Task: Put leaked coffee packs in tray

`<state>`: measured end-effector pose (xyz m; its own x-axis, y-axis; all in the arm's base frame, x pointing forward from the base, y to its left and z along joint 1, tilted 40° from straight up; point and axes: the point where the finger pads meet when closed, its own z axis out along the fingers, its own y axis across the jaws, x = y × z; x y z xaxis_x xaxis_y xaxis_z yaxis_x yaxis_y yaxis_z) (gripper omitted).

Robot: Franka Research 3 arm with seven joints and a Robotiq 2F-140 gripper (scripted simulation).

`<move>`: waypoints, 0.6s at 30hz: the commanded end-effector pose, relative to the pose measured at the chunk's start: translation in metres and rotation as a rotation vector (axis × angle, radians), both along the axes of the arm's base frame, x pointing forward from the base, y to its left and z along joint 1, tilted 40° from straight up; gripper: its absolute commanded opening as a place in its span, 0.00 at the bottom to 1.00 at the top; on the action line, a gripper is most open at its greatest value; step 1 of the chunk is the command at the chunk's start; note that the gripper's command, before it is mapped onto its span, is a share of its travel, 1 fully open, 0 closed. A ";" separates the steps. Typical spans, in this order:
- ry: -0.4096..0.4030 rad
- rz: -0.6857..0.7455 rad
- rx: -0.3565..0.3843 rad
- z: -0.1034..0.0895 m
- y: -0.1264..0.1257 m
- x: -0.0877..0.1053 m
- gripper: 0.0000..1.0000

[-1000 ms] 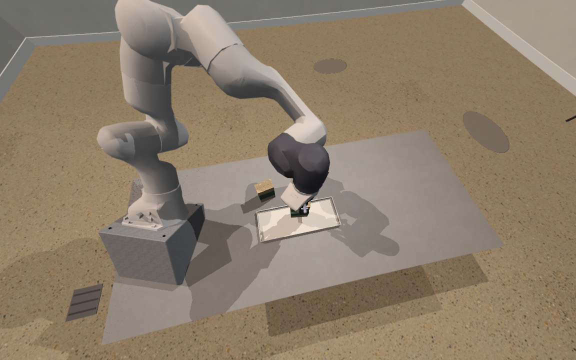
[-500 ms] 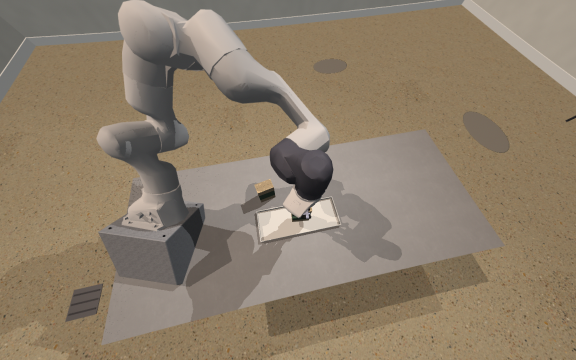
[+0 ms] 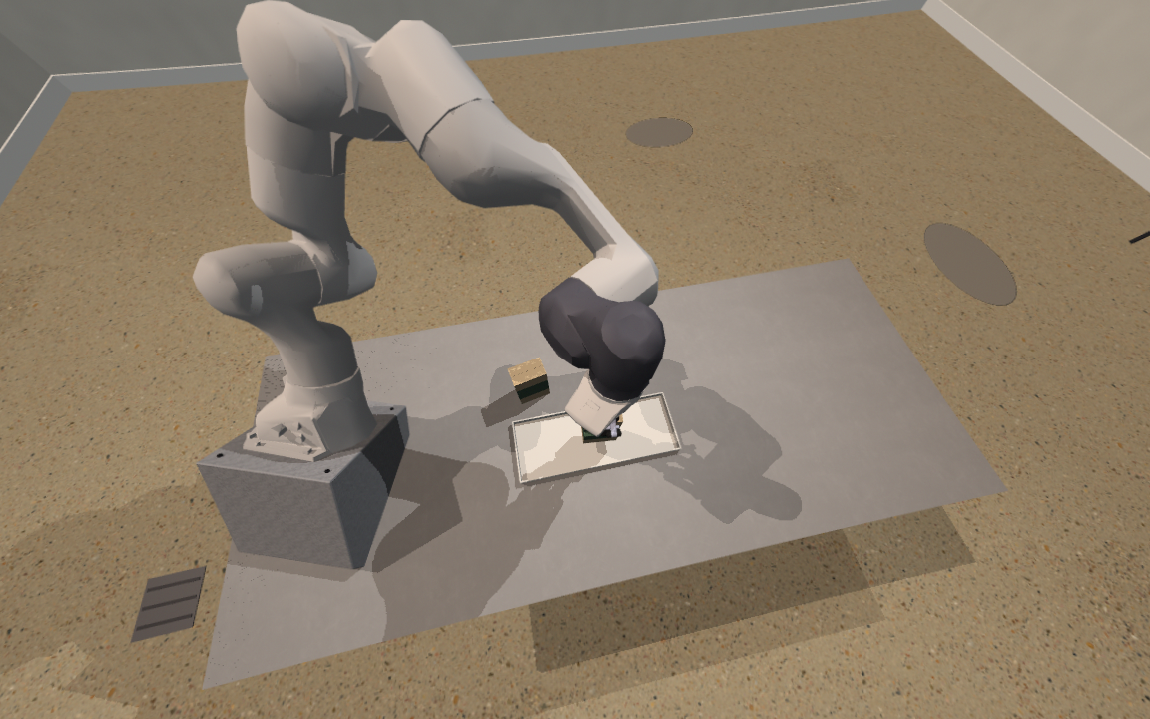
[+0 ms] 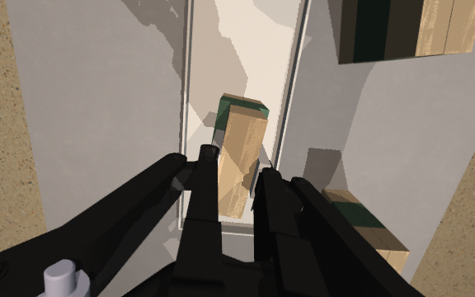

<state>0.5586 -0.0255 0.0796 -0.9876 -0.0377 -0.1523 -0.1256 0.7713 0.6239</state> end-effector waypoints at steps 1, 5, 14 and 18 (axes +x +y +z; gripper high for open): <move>-0.009 0.006 -0.005 -0.003 0.001 0.002 0.23; -0.009 0.006 -0.005 -0.010 0.007 0.003 0.23; -0.009 0.006 -0.005 -0.023 0.017 0.005 0.23; -0.009 0.006 -0.005 -0.028 0.021 0.005 0.23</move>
